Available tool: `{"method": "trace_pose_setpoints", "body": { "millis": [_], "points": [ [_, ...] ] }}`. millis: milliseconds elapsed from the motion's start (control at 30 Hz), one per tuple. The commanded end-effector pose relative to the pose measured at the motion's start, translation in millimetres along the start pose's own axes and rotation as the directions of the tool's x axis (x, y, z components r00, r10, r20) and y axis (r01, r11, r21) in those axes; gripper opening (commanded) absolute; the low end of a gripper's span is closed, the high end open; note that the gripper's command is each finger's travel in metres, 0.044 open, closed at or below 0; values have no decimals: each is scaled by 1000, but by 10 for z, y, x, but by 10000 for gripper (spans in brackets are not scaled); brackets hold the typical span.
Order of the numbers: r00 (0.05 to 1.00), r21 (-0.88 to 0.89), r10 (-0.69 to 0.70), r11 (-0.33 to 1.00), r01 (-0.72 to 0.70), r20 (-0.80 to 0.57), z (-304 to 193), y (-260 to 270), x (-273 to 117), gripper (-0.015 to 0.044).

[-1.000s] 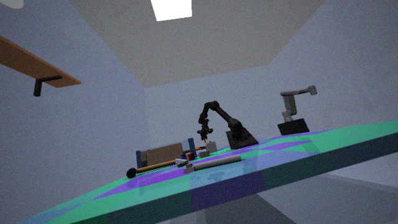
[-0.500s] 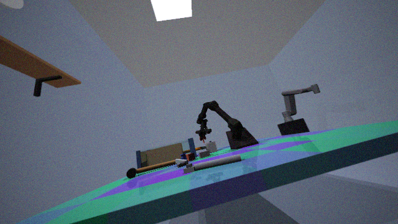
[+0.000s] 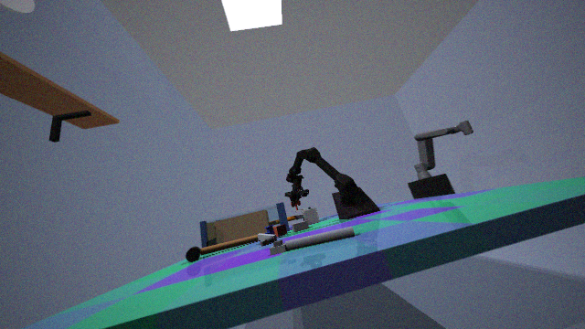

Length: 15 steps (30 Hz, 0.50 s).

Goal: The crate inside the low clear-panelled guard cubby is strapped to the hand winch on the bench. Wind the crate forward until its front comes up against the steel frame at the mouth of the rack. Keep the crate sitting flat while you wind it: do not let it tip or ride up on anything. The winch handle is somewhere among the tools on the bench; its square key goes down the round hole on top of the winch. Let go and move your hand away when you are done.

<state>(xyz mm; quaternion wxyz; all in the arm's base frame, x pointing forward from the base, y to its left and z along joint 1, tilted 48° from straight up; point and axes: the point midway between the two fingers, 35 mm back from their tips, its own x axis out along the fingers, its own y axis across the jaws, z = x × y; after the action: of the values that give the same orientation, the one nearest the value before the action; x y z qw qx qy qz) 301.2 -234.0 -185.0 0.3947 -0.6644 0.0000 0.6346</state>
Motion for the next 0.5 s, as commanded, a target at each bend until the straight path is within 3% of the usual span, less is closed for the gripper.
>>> {"method": "trace_pose_setpoints", "body": {
  "millis": [0, 467],
  "points": [
    [999, 0, -33, 999, 33, 14, 25, -184, 42, 0],
    [999, 0, -34, 999, 34, 15, 40, -341, 34, 0]
  ]
}}
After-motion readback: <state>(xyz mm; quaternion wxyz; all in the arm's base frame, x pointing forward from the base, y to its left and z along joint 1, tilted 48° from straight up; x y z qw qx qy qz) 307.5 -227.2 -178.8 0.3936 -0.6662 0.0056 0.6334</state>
